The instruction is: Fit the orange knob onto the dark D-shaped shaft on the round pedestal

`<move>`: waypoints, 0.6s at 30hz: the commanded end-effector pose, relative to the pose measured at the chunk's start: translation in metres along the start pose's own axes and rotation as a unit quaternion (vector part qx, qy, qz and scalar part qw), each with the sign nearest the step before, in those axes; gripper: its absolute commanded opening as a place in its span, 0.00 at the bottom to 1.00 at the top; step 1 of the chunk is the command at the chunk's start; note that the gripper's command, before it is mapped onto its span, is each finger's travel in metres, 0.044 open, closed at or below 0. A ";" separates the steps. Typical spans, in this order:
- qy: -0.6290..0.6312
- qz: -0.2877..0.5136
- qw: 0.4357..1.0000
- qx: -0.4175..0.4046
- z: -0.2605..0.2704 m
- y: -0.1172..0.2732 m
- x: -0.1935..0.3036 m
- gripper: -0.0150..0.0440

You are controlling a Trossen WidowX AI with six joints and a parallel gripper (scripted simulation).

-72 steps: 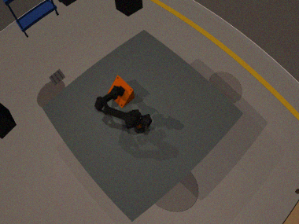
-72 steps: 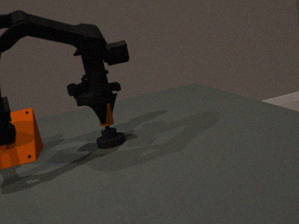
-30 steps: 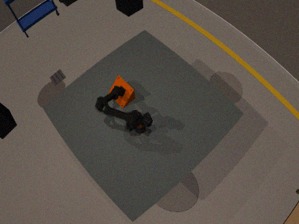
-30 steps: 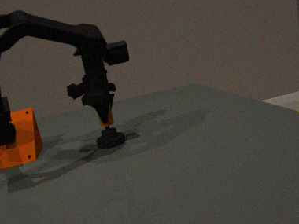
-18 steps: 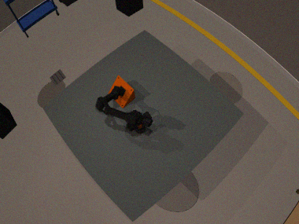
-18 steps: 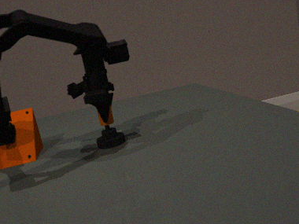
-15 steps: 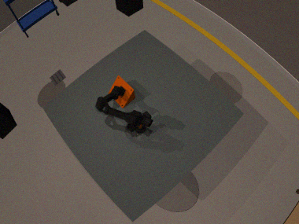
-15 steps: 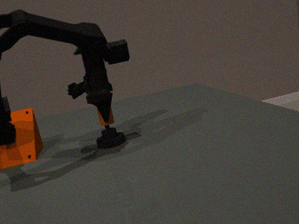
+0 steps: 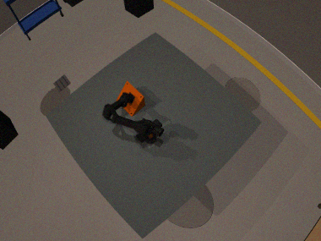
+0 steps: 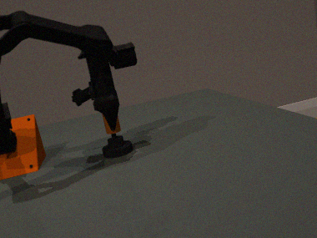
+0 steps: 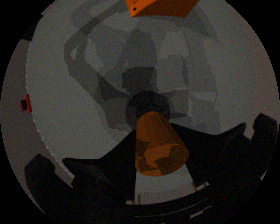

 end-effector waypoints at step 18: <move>0.003 0.001 1.000 -0.001 0.000 0.003 0.001 0.25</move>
Point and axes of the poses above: the point midway between the two fingers, 35 mm back from their tips, its own y axis back along the fingers, its own z axis across the jaws, x = y × z, the point moved 9 cm from there along y, back along the fingers, and after that the axes turned 3 degrees about -y, right-handed, at the moved point
